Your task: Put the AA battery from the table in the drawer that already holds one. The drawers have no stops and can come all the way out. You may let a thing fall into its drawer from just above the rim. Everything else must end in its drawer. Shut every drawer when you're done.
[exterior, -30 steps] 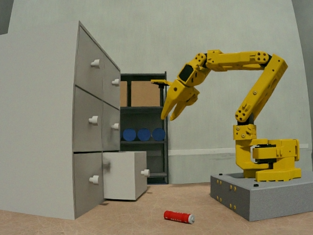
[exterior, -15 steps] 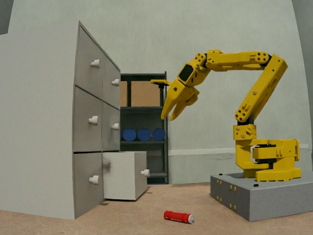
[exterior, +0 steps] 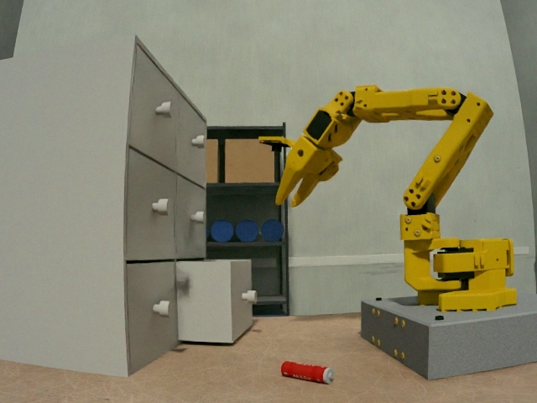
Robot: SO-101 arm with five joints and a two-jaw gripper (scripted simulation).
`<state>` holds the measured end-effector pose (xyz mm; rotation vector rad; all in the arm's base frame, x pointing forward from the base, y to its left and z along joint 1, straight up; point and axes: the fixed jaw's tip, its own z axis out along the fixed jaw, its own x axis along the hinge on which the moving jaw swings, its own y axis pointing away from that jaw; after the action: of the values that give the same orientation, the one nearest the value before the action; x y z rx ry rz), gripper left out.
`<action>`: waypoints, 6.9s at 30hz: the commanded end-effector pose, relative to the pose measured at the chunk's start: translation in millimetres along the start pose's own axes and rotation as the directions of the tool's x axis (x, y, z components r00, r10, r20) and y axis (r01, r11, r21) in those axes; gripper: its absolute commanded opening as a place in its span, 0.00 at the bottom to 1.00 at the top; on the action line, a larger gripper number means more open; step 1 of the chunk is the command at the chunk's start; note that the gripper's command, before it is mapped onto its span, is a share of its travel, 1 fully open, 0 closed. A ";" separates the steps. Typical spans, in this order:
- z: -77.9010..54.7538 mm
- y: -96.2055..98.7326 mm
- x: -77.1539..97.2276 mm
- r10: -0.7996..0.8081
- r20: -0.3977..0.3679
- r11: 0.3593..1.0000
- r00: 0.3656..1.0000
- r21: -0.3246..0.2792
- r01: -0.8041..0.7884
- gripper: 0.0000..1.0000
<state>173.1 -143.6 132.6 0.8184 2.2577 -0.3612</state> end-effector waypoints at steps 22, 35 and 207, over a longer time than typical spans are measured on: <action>0.1 4.1 -5.6 -0.006 0.011 1.000 1.000 -0.013 0.006 0.21; 0.1 4.1 -5.6 -0.006 0.011 1.000 1.000 -0.013 0.006 0.21; 57.8 22.7 35.5 0.011 0.425 0.997 0.905 -0.069 0.020 0.21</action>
<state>194.8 -137.6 63.5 0.6461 1.8641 -0.4129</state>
